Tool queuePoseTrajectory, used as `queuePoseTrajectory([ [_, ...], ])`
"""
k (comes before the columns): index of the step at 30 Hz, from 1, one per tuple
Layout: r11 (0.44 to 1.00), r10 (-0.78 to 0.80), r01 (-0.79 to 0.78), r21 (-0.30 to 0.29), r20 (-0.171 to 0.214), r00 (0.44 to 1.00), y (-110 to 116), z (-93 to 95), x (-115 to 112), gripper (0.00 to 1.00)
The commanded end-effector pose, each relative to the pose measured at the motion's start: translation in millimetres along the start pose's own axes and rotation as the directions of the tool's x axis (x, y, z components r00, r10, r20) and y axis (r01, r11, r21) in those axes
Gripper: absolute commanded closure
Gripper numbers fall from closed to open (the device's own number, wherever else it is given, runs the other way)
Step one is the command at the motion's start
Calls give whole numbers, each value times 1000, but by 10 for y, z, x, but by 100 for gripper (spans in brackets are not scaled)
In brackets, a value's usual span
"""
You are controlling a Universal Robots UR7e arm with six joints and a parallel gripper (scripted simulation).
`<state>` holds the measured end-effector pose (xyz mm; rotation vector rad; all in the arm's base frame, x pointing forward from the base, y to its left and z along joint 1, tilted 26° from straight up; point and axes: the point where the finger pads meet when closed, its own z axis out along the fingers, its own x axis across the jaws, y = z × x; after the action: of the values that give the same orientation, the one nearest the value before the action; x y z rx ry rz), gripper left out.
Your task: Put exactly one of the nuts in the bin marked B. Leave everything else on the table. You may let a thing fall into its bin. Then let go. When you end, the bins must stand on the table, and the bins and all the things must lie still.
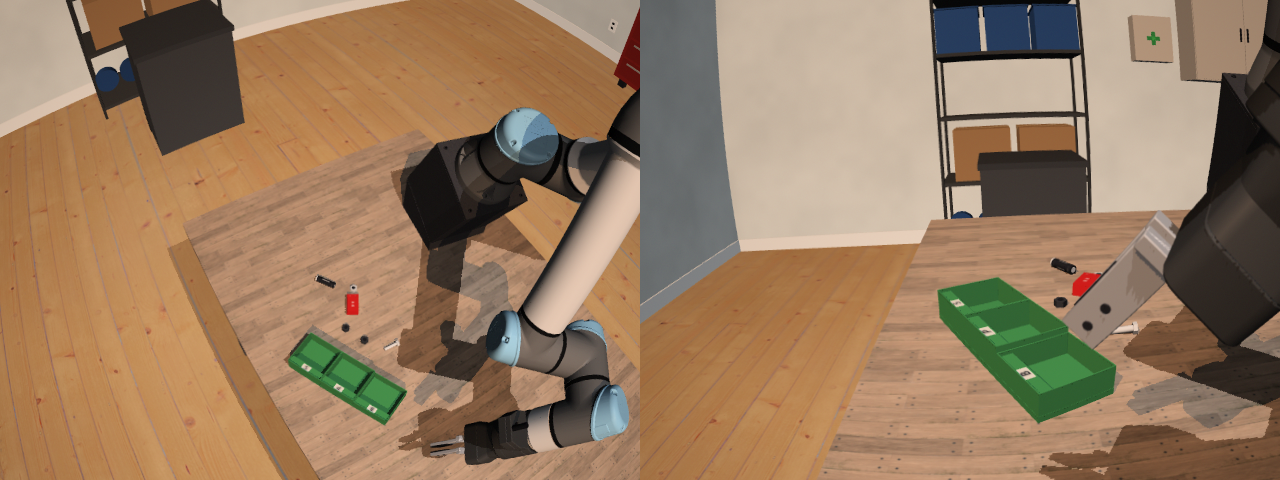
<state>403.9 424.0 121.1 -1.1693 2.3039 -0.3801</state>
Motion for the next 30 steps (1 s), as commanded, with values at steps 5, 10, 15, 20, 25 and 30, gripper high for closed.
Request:
queuePoseTrajectory([
  [5,985,166,-169,-33,-87,982,-282,277,297,69],
  [10,985,166,-169,-33,-87,982,-379,373,413,69],
  [15,953,291,-300,-44,-153,945,-547,534,651,69],
  [20,938,331,-344,-45,-175,927,-625,608,771,69],
  [25,902,411,-430,-45,-218,885,-767,741,1011,69],
  [30,858,486,-512,-39,-258,835,-836,803,1150,69],
])
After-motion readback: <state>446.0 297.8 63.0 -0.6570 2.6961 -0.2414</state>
